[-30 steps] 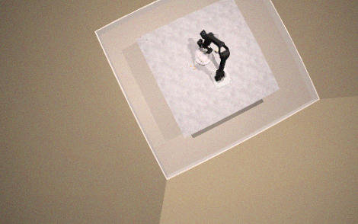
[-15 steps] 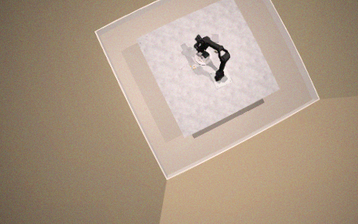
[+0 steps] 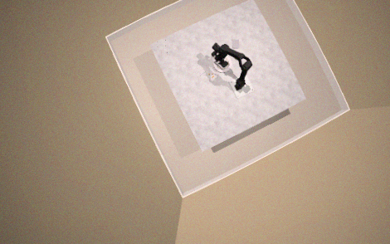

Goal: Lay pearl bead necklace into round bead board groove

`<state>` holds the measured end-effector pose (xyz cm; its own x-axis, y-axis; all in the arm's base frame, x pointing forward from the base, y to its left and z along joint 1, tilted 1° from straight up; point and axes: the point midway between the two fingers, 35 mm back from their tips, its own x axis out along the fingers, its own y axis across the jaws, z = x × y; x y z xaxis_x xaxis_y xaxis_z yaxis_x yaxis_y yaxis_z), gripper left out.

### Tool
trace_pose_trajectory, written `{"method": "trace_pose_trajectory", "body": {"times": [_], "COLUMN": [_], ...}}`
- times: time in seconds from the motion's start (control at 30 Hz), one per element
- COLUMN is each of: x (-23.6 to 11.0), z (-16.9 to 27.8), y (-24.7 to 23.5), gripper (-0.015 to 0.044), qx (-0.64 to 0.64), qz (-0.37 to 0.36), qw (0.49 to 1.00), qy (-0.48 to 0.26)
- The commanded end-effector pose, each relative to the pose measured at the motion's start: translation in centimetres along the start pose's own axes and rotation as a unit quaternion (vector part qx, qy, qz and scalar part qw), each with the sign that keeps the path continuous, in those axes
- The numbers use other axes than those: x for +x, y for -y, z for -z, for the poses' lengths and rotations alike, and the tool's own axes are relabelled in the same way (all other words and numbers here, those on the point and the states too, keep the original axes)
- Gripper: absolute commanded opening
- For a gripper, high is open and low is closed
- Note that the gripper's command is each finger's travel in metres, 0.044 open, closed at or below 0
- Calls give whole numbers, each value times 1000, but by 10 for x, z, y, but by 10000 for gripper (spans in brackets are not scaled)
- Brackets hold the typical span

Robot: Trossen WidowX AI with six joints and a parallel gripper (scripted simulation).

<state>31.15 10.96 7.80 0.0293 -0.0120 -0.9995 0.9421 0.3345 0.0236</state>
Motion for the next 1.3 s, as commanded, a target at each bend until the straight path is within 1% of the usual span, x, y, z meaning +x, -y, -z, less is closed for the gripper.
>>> {"method": "trace_pose_trajectory", "body": {"times": [0.0,0.57,0.8,0.93,0.97,1.27], "x": [3,30,31,28,28,28], "z": [0,1,2,1,1,1], "y": [0,1,1,1,1,1], "gripper": [120,120,120,15,0,0], "qx": [0,2,2,0,0,0], "qz": [0,2,2,0,0,0], "qw": [1000,1000,1000,1000,1000,1000], "qy": [0,-1,-1,0,0,0]}}
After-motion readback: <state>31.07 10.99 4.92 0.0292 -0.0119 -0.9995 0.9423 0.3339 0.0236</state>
